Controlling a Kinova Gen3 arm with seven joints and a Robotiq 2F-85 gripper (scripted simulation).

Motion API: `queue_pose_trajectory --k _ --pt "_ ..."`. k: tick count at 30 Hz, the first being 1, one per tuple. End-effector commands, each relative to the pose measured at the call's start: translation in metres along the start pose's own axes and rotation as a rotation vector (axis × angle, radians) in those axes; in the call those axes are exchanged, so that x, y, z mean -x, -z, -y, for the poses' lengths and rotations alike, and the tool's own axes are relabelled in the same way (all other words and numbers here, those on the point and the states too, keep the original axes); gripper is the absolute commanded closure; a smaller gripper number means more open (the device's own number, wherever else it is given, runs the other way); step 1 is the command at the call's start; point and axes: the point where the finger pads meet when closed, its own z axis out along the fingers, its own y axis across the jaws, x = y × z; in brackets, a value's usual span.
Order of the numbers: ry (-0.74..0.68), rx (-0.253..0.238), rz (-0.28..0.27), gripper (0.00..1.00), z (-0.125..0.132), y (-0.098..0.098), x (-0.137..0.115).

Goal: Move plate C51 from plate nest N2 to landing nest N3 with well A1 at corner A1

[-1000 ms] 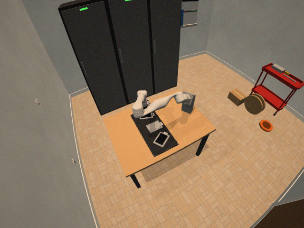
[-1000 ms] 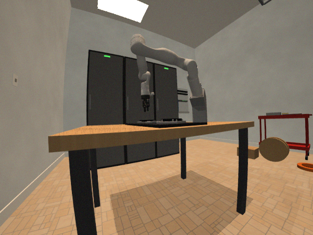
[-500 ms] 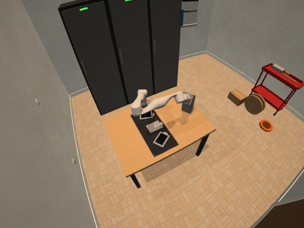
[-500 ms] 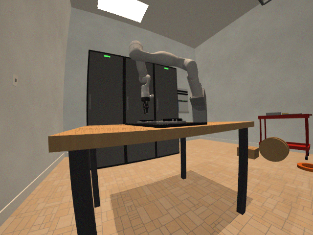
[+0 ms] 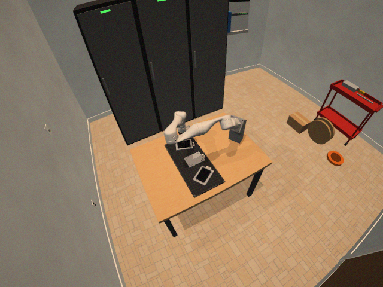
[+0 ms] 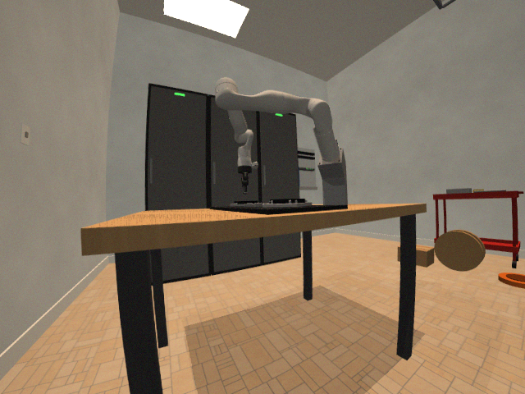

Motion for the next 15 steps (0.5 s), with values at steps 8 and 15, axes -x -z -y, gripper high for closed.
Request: queue_pose_trajectory --k 8,15 --pt "-0.002 -0.002 0.001 0.00 0.0012 -0.0006 0.0000" --pt "-0.002 -0.002 0.001 0.00 0.0012 -0.0073 -0.0002"
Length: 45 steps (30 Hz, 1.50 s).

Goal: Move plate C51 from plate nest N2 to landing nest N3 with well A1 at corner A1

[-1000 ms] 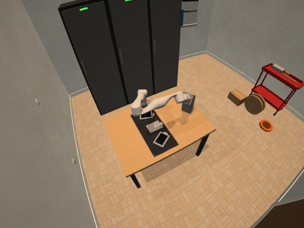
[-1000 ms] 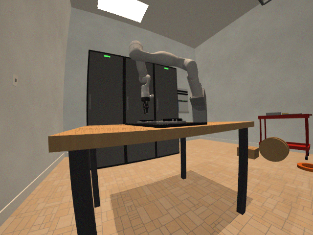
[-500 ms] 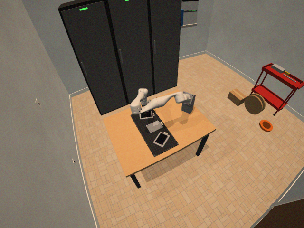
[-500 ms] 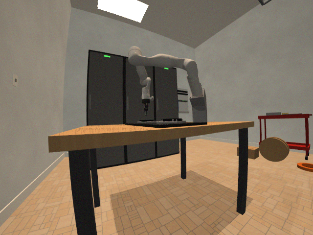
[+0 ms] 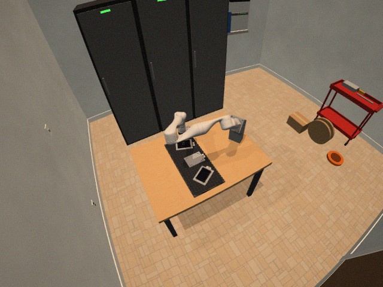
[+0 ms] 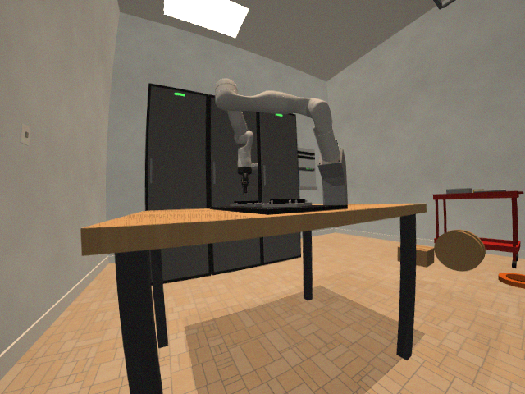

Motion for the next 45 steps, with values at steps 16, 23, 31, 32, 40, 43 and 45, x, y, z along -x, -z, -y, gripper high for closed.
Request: queue_pose_trajectory --k 16,23,31,32,40,43,45 --pt "0.000 0.000 -0.002 0.00 0.000 -0.009 -0.001" --pt "0.000 0.000 -0.002 0.00 0.000 -0.009 -0.001" --pt "0.000 0.000 -0.002 0.00 0.000 -0.014 -0.001" --pt "0.000 0.000 -0.002 0.00 0.000 -0.014 -0.001" --pt "0.000 0.000 -0.002 0.00 0.000 -0.025 -0.001" --pt "0.000 0.000 -0.002 0.00 0.000 -0.027 -0.001" --pt "0.000 0.000 -0.002 0.00 0.000 -0.028 -0.001"
